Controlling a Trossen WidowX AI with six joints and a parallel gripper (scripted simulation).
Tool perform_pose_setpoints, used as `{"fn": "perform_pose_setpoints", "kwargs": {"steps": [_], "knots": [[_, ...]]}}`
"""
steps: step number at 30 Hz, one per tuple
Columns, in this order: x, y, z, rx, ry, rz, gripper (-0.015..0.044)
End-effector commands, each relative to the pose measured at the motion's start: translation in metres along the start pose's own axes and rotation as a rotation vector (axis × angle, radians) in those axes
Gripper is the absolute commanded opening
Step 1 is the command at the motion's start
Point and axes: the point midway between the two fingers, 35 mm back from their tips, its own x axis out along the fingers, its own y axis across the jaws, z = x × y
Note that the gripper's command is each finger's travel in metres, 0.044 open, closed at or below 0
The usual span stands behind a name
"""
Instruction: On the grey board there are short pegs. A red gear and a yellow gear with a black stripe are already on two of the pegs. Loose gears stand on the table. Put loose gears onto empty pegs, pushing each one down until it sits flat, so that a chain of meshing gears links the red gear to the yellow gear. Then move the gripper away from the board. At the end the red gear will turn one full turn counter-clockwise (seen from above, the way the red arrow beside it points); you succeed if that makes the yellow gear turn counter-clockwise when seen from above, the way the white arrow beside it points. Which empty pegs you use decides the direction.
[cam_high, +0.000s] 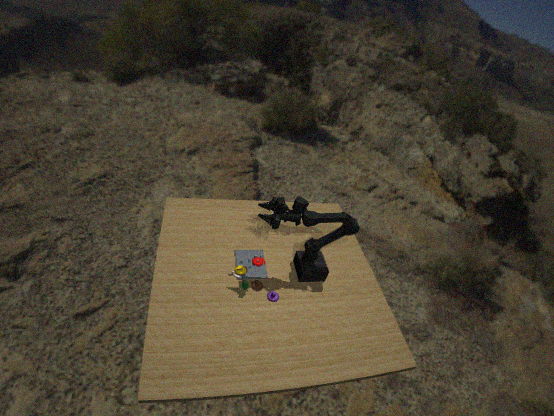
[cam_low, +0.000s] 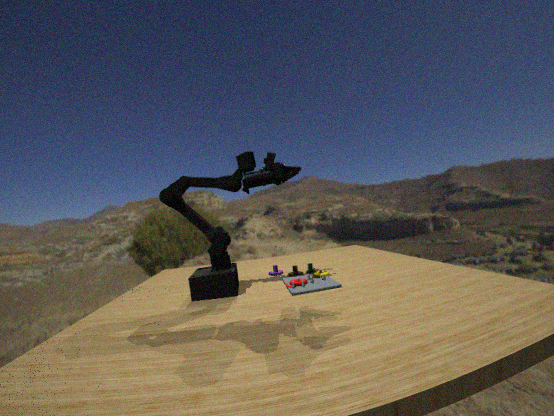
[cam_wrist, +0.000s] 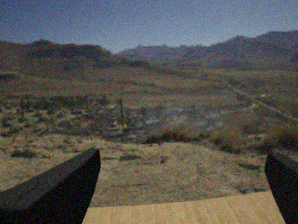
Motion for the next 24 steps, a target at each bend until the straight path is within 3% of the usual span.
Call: {"fn": "perform_pose_setpoints", "kwargs": {"steps": [1,7,12,17,24], "knots": [[0.001,0.001,-0.002,0.005,0.011,0.003,0.0426],[0.034,0.034,-0.080,0.140,0.385,0.062,0.0440],[0.039,0.069,-0.158,0.229,0.759,0.060,0.0440],[0.017,0.099,-0.232,0.261,1.132,-0.010,0.0440],[-0.048,0.122,-0.309,0.192,1.598,-0.226,0.0440]]}}
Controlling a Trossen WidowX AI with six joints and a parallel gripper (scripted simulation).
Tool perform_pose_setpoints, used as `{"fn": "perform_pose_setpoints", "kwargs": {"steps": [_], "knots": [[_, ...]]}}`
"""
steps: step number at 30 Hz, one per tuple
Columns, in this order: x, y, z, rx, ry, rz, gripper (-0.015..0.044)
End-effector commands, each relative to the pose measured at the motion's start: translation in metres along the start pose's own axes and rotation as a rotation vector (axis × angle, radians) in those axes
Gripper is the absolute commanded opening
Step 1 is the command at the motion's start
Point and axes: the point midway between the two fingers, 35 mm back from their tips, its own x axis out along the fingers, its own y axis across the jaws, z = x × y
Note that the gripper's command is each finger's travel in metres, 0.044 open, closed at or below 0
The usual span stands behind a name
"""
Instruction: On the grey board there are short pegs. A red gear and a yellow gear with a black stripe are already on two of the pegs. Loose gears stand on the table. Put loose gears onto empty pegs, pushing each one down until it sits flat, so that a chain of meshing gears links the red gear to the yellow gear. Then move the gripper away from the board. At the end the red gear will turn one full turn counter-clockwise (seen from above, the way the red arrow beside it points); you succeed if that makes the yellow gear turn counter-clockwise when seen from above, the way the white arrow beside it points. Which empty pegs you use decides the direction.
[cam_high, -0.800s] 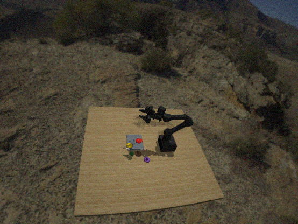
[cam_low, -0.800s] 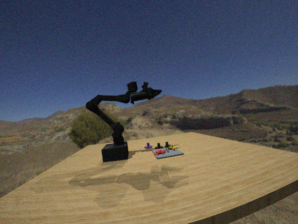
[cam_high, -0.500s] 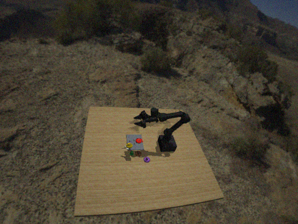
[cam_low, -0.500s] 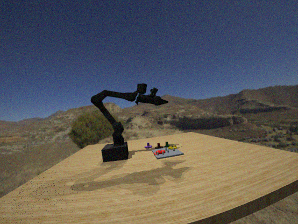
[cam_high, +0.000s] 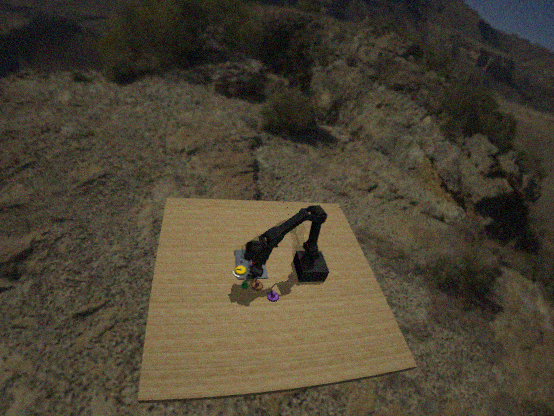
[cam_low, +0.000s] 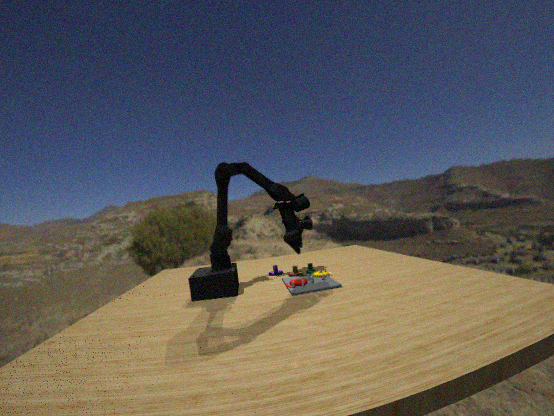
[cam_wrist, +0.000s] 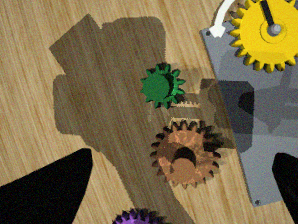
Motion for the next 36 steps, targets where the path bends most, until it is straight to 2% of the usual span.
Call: {"fn": "perform_pose_setpoints", "kwargs": {"steps": [1,36], "knots": [[0.025,0.000,-0.033,0.038,0.184,-0.128,0.0440],[0.069,-0.003,-0.041,0.041,0.200,-0.142,0.0440]]}}
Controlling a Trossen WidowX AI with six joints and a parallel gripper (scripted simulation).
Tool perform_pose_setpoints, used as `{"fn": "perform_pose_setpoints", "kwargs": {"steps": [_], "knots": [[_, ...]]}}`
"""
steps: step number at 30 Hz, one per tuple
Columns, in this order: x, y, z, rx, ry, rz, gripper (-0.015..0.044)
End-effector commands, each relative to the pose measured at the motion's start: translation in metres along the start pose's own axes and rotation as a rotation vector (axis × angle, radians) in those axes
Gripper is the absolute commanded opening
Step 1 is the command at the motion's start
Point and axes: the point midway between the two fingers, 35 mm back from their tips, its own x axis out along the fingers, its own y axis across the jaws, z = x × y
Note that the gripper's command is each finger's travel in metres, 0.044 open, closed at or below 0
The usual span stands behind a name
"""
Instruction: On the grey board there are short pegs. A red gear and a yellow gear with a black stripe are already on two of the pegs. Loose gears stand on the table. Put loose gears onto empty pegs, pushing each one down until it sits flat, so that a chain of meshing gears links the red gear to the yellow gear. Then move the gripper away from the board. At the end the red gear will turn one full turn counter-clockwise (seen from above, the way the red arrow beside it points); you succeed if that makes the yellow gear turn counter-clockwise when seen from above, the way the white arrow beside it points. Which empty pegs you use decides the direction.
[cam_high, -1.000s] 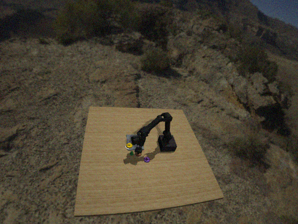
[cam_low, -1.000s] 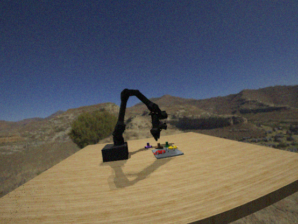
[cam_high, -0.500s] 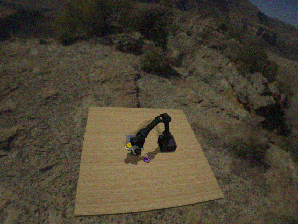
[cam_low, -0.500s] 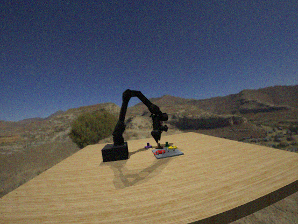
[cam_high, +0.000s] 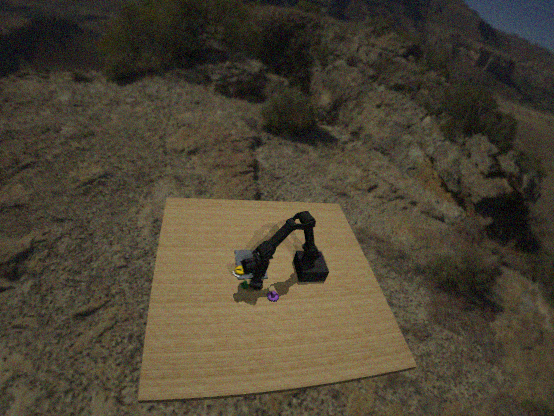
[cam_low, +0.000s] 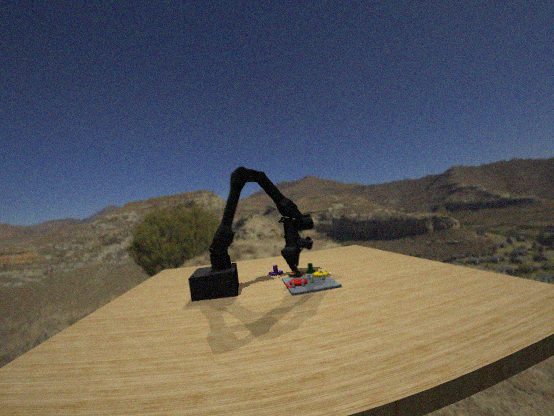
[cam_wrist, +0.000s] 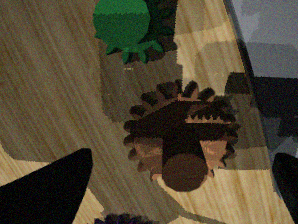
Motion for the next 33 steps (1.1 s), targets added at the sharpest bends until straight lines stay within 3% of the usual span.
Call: {"fn": "perform_pose_setpoints", "kwargs": {"steps": [1,15,23,33], "knots": [[0.003,0.000,-0.001,0.006,0.004,0.001,0.0440],[0.003,0.000,-0.001,0.006,0.004,0.001,0.0072],[0.003,0.000,-0.001,0.006,0.004,0.001,0.0000],[-0.021,0.004,0.003,0.006,0.004,0.001,0.0000]]}}
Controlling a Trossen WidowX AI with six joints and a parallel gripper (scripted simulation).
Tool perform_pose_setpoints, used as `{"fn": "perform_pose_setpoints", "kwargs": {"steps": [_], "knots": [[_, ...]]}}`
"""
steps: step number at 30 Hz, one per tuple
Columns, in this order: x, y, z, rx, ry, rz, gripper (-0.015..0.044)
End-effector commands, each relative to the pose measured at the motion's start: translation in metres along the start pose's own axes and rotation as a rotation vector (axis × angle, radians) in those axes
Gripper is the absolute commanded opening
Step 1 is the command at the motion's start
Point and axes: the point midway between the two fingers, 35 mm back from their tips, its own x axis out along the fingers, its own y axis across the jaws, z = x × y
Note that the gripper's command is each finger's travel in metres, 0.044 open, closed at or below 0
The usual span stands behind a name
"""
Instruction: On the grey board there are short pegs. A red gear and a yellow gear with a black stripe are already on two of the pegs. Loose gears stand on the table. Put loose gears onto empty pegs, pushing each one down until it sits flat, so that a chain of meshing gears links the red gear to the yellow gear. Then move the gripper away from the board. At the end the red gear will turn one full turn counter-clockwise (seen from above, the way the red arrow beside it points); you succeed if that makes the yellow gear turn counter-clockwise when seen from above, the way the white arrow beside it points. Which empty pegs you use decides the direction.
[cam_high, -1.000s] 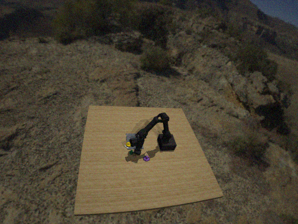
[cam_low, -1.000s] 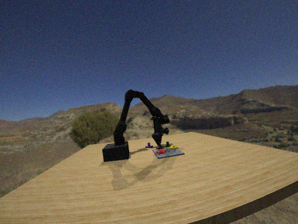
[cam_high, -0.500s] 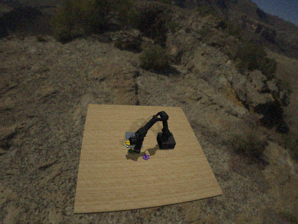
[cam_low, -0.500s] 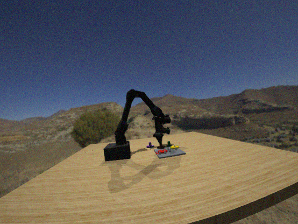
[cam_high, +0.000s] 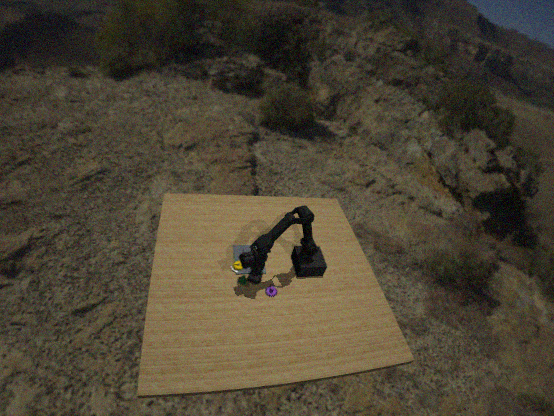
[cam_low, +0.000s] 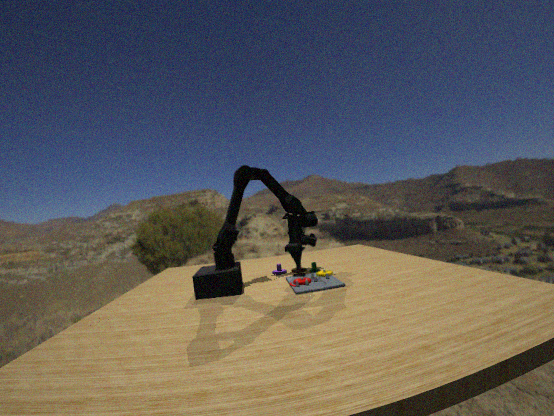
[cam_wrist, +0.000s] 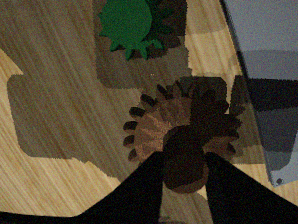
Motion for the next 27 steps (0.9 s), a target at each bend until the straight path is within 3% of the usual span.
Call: {"fn": "perform_pose_setpoints", "kwargs": {"steps": [1,27], "knots": [[-0.014,0.003,0.003,0.006,-0.007,0.009,0.0000],[-0.093,0.005,0.004,0.006,-0.008,0.009,0.0000]]}}
